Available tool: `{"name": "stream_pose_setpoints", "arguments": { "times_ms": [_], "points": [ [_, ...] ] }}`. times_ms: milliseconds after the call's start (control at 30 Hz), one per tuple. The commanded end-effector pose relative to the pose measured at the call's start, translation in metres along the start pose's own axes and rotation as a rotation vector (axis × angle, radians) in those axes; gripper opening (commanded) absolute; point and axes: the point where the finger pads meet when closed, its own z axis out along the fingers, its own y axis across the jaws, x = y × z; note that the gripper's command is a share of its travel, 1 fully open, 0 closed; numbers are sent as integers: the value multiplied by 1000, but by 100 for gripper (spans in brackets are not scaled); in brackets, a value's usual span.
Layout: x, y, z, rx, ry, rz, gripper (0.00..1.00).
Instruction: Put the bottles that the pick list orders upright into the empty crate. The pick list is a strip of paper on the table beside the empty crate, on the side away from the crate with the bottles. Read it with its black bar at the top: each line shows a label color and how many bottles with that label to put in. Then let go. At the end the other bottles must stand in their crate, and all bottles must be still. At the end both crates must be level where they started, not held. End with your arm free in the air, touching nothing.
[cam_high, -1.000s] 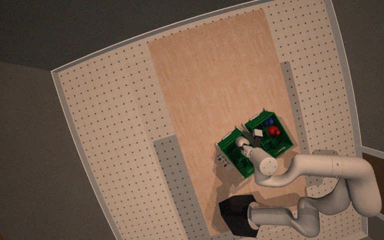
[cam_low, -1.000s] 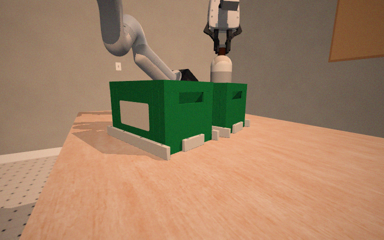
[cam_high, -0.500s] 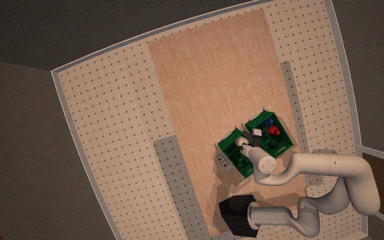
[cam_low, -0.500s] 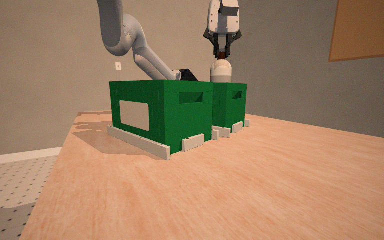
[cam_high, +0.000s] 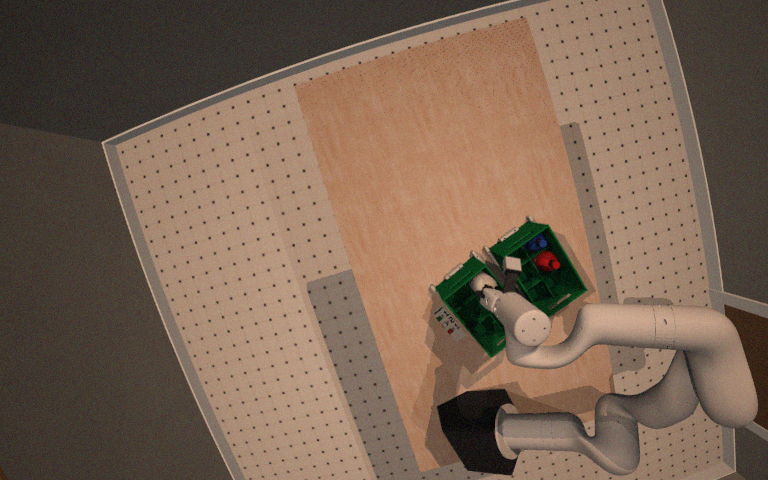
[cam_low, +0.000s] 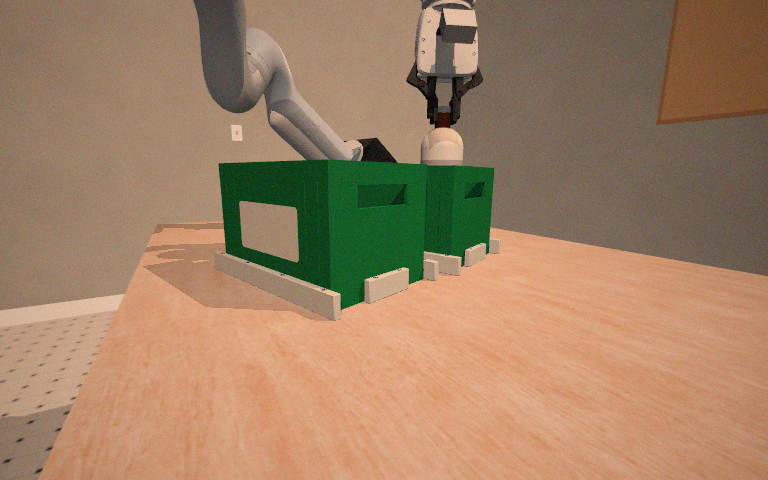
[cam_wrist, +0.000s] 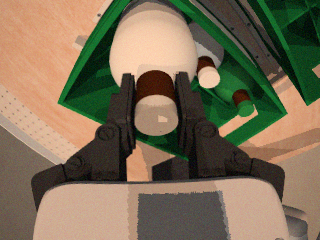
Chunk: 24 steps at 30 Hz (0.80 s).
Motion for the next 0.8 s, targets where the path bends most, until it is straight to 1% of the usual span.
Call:
{"name": "stream_pose_setpoints", "arguments": {
  "times_ms": [0,767],
  "points": [
    [1,0,3,1,1,1,0],
    [1,0,24,1,1,1,0]
  ]
}}
